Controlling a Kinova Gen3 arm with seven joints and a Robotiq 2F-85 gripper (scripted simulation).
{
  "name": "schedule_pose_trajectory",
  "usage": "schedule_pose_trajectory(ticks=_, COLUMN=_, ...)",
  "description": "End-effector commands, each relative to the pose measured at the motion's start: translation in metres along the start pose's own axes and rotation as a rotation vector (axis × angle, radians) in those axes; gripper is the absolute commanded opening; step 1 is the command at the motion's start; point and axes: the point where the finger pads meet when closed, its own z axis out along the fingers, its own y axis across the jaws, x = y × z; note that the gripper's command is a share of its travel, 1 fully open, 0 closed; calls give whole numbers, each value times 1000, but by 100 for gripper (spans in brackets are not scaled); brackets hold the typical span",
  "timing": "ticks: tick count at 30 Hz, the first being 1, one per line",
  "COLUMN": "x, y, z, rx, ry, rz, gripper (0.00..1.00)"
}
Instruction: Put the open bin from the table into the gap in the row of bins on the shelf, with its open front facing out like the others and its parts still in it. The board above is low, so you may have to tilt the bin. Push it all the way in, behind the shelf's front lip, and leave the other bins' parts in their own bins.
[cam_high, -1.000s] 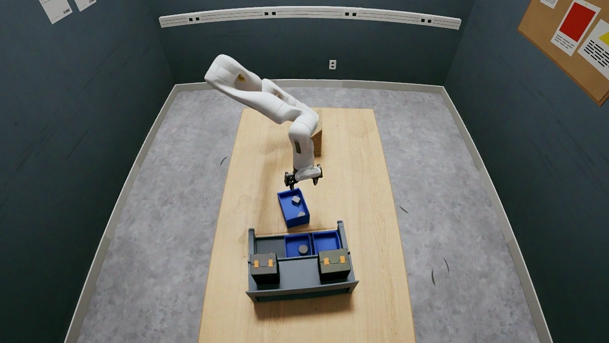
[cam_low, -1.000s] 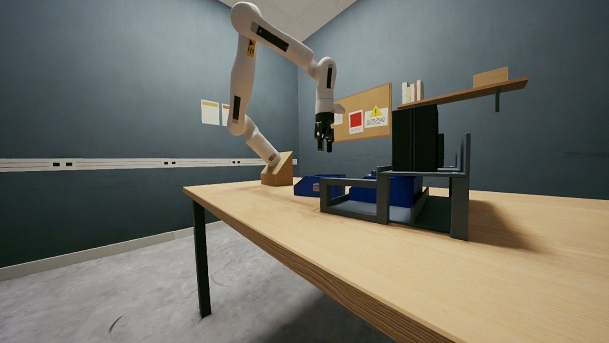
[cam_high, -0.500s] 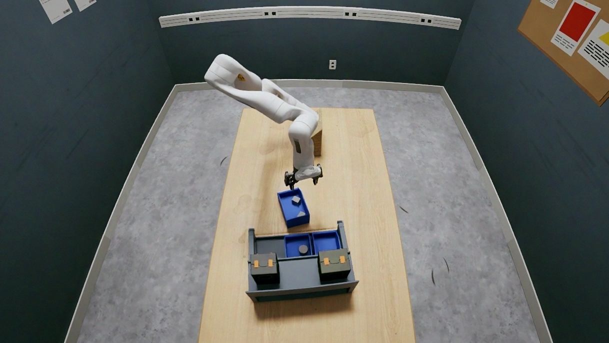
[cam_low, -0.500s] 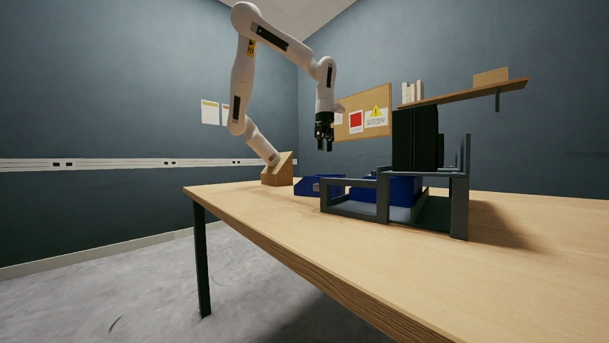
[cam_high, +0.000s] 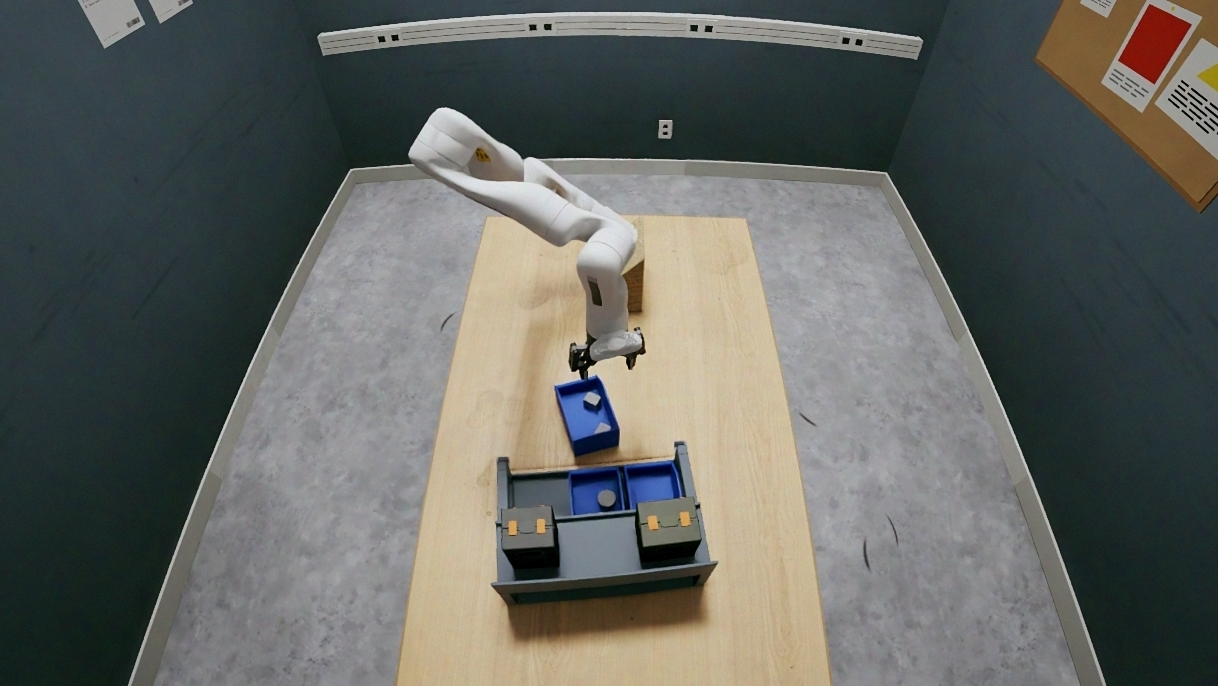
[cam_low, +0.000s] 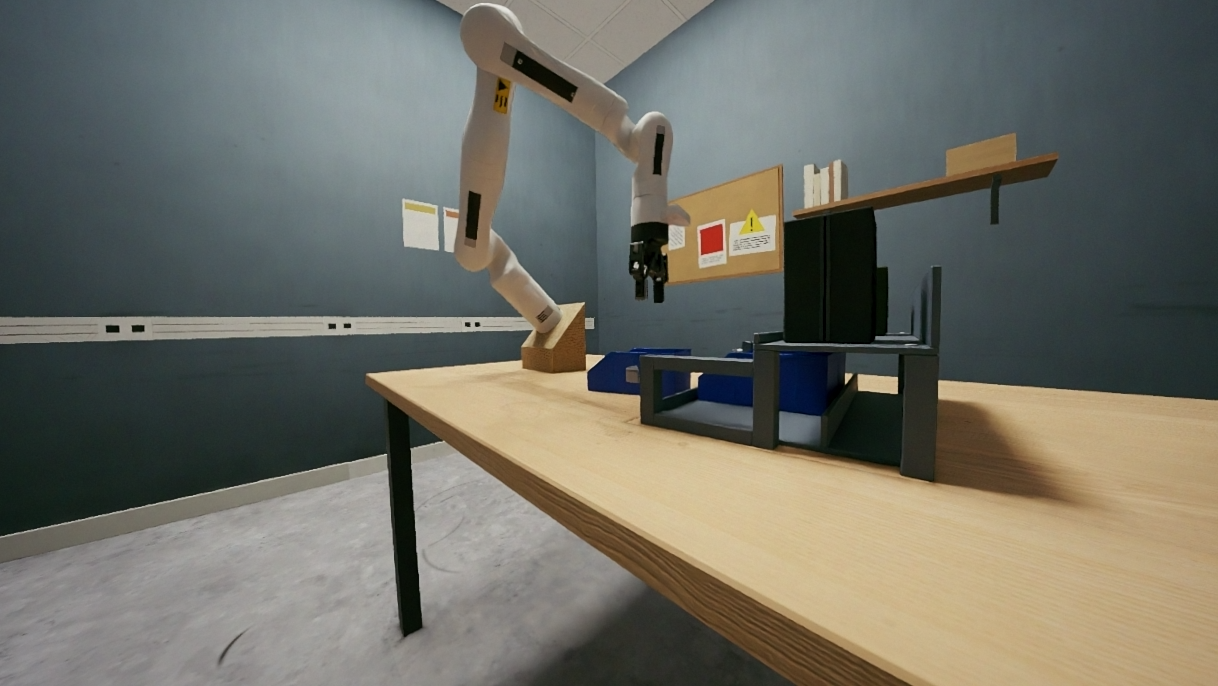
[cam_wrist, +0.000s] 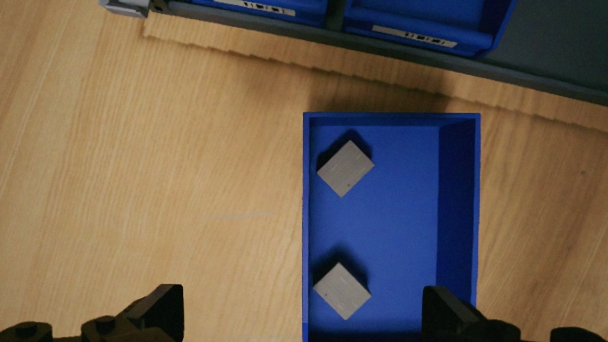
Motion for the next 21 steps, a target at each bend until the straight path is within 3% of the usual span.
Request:
schedule_pose_trajectory(ticks=1, x=0, y=0, z=-1, rx=0, ry=2, rz=0, gripper=100)
schedule_pose_trajectory(ticks=7, x=0, y=0, z=-1, rx=0, ry=2, rz=0, gripper=100)
schedule_pose_trajectory(ticks=8, x=0, y=0, z=-1, rx=0, ry=2, rz=0, gripper=35)
schedule_pose_trajectory(ticks=21, x=0, y=0, z=-1, rx=0, ry=2, rz=0, gripper=35)
